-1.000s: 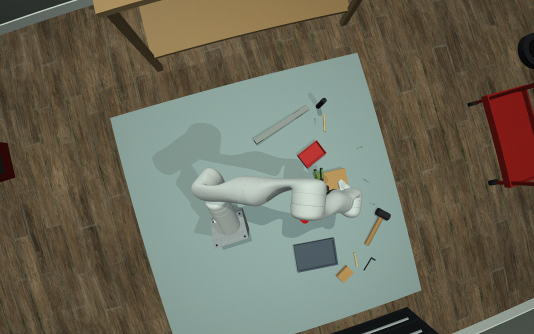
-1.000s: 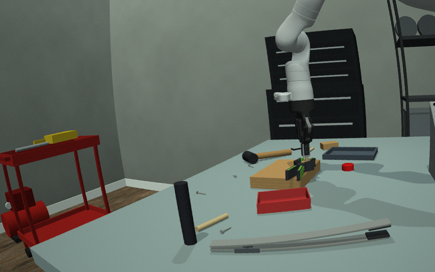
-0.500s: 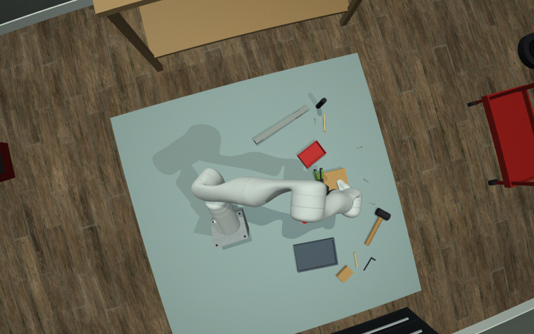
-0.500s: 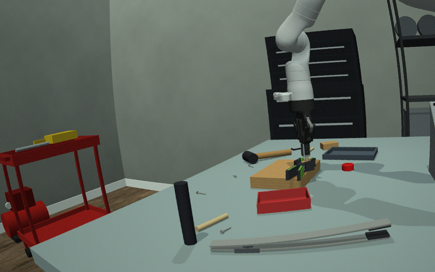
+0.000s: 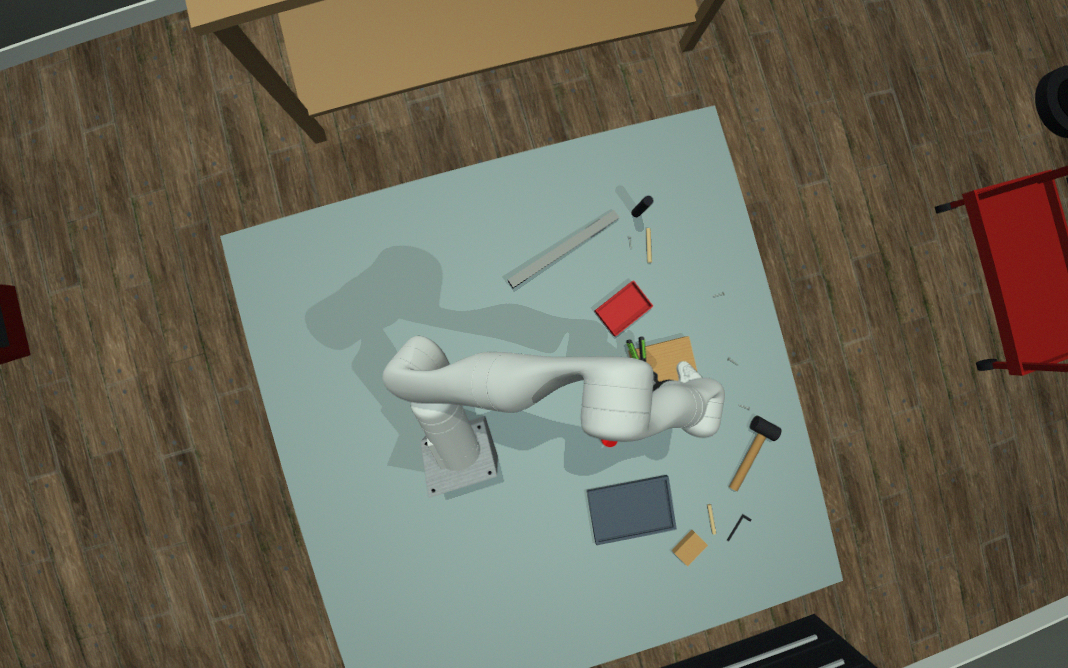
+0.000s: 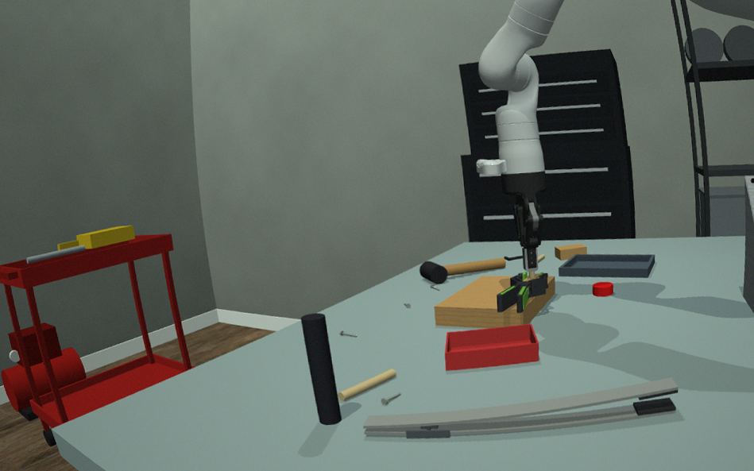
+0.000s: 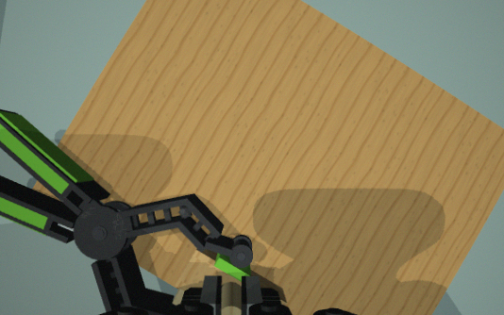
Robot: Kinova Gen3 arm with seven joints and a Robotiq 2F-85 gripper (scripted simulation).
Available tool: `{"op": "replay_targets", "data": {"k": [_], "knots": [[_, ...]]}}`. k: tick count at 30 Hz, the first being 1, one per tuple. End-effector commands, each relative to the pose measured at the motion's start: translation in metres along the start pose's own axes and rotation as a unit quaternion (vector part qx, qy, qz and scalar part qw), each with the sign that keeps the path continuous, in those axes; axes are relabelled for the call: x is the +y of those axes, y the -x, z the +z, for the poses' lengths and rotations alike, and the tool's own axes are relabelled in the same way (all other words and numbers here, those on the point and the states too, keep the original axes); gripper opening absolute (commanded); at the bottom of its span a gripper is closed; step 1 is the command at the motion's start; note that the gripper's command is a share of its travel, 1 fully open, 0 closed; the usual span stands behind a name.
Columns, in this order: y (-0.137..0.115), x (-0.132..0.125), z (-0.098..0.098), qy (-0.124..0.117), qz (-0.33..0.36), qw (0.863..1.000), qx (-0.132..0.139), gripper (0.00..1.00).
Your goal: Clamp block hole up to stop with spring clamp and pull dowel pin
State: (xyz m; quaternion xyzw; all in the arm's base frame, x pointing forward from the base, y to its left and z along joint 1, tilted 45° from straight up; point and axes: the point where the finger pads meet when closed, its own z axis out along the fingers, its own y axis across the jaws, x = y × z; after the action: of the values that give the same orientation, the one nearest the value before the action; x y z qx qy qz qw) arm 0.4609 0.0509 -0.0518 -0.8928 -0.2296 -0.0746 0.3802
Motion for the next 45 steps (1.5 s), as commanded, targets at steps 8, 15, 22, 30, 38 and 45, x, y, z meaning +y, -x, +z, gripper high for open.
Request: {"op": "replay_targets", "data": {"k": [8, 15, 22, 30, 38, 45], "knots": [[-0.0036, 0.0039, -0.0027, 0.007, 0.047, 0.999, 0.003, 0.1], [-0.0036, 0.0039, -0.0028, 0.007, 0.082, 0.997, 0.004, 0.1], [-0.0036, 0.0038, -0.0028, 0.007, 0.107, 0.994, 0.004, 0.1], [-0.0036, 0.0038, -0.0029, 0.006, 0.147, 0.989, 0.004, 0.1], [-0.0036, 0.0038, -0.003, 0.006, 0.178, 0.984, 0.004, 0.1], [-0.0035, 0.0037, -0.003, 0.006, 0.214, 0.977, 0.004, 0.1]]}}
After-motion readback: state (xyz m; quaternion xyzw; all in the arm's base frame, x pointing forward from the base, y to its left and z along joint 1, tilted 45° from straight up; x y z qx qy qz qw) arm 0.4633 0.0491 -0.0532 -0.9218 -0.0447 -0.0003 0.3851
